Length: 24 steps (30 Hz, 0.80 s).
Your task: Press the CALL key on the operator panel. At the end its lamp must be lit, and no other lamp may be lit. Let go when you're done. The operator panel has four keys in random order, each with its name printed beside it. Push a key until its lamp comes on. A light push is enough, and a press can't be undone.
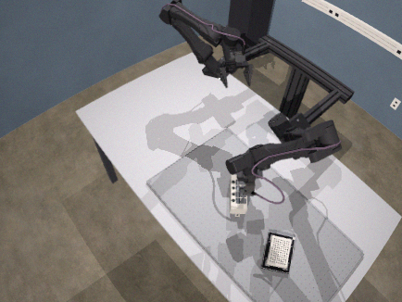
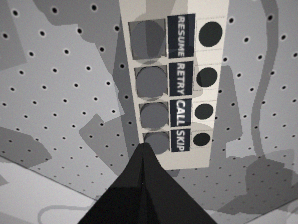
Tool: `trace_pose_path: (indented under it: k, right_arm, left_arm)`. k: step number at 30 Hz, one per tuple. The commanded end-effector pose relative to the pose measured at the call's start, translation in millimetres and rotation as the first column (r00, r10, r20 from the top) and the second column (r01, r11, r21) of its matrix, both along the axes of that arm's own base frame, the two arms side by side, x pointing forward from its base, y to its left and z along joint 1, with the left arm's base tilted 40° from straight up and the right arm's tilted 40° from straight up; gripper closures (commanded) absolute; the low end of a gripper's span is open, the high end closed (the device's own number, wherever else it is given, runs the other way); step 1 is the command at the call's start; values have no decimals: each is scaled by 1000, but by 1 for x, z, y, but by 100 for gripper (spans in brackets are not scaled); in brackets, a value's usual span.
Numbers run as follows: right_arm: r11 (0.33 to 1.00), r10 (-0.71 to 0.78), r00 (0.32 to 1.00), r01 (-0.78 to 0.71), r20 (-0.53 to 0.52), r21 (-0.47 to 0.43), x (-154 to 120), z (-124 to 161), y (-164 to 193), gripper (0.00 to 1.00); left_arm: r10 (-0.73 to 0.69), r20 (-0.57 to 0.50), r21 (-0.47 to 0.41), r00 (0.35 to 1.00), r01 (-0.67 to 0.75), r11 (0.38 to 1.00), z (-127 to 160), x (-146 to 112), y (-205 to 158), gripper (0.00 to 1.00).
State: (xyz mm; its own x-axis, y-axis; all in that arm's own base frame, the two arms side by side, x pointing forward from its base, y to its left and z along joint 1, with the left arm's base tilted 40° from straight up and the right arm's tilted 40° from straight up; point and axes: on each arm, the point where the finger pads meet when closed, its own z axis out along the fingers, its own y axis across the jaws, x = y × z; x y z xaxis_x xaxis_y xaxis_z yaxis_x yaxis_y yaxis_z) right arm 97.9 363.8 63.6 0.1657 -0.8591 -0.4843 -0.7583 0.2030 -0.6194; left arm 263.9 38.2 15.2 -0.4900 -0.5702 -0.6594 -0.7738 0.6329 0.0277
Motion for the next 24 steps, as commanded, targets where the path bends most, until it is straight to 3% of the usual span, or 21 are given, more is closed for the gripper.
trace_pose_path:
  k: [1, 12, 17, 18, 24]
  right_arm:
    - [999, 0, 1000, 0, 0, 33, -3, 10, 8, 0]
    - [999, 0, 1000, 0, 0, 33, -3, 10, 8, 0]
    - [999, 0, 1000, 0, 0, 33, -3, 10, 8, 0]
    - [997, 1, 1000, -1, 0, 71, -5, 17, 16, 0]
    - [996, 42, 999, -42, -8, 85, 8, -10, 19, 0]
  left_arm:
    - [-37, 24, -37, 999, 38, 999, 8, 11, -6, 100]
    - [-43, 6, -32, 999, 43, 999, 3, 7, -6, 100]
    - [-49, 24, -42, 999, 50, 998, 2, 23, -6, 100]
    - [-52, 19, -41, 998, 53, 998, -1, 20, -6, 100]
    - [-45, 5, -34, 999, 46, 998, -6, 10, 0, 100]
